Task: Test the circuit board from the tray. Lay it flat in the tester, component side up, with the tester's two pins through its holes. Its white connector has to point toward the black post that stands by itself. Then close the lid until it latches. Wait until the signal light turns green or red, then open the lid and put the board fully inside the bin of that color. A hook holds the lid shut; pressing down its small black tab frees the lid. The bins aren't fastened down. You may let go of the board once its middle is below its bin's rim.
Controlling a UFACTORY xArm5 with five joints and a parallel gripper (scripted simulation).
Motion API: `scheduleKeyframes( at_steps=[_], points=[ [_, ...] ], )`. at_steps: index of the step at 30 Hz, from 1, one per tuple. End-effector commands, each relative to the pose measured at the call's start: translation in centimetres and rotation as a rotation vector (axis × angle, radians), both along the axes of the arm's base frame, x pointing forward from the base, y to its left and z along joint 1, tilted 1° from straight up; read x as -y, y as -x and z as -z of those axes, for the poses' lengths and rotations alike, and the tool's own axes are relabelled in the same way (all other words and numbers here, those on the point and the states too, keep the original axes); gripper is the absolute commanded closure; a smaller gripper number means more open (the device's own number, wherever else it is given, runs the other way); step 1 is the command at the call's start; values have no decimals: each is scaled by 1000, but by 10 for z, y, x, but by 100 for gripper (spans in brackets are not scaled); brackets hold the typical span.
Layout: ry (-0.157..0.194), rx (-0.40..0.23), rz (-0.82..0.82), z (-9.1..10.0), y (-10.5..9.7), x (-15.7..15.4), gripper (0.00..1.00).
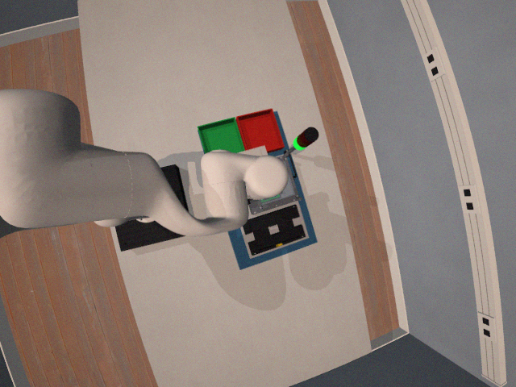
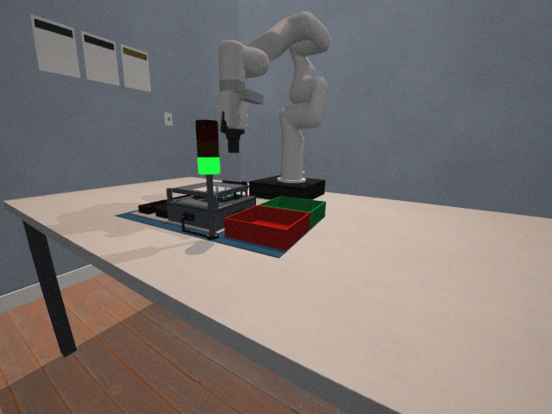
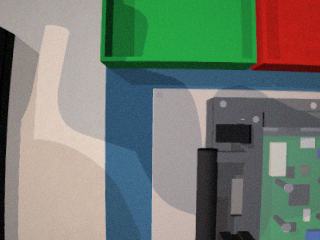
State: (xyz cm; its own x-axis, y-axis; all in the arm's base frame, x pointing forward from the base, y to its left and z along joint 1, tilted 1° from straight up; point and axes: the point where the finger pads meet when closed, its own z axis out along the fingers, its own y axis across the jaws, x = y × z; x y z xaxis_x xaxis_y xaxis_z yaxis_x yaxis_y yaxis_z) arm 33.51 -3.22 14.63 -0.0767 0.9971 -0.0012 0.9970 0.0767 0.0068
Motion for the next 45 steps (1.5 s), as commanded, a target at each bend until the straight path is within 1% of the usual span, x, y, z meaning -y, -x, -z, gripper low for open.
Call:
scheduleKeyframes(
  at_steps=[1, 9, 16, 24, 26, 31, 41, 43, 45],
  points=[
    [0, 4, 1, -1, -1, 0, 100],
    [0, 4, 31, -1, -1, 0, 100],
    [-1, 4, 145, -1, -1, 0, 100],
    [-3, 4, 390, -1, -1, 0, 100],
    [-3, 4, 390, -1, -1, 0, 100],
    [-5, 4, 586, -1, -1, 0, 100],
    [-8, 4, 917, -1, -1, 0, 100],
    [-8, 4, 917, -1, -1, 0, 100],
    [-8, 4, 1002, -1, -1, 0, 100]
  ],
)
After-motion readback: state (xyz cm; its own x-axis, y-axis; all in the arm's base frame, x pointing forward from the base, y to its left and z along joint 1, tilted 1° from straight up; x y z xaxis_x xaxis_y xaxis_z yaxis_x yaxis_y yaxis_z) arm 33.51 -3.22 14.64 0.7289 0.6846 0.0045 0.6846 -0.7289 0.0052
